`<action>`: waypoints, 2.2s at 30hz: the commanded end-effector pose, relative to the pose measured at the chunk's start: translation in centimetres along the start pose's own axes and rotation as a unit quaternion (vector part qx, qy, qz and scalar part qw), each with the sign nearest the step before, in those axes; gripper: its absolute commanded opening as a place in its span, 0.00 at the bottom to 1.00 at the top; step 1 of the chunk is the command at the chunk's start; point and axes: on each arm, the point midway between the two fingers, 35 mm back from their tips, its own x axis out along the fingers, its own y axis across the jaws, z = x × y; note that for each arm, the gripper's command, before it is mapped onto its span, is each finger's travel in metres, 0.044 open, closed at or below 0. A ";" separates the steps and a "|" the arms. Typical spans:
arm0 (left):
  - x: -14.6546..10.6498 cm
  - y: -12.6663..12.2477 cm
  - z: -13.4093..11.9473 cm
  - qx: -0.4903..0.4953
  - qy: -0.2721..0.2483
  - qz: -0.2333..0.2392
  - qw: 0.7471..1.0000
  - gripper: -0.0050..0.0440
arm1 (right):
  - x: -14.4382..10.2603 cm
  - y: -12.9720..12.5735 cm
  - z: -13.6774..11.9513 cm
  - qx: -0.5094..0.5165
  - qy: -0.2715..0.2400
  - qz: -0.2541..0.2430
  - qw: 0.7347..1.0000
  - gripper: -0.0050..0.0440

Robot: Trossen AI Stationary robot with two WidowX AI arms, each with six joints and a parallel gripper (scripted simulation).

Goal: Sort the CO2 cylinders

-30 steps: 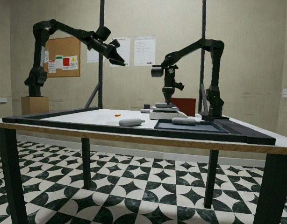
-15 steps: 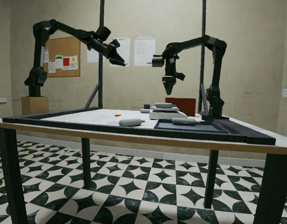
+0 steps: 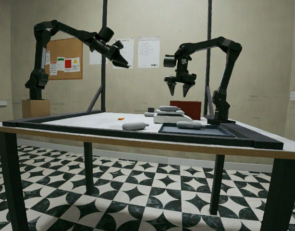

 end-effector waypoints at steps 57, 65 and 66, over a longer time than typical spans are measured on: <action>1.8 6.4 5.0 0.941 -0.058 -0.123 0.310 1.00 | -0.7 0.0 1.2 0.000 -0.016 -0.001 1.000 1.00; 1.9 6.4 5.0 0.941 -0.057 -0.121 0.310 1.00 | -0.7 0.0 1.2 0.000 -0.016 -0.001 1.000 1.00; 1.9 6.4 5.0 0.941 -0.057 -0.121 0.310 1.00 | -0.7 0.0 1.2 0.000 -0.016 -0.001 1.000 1.00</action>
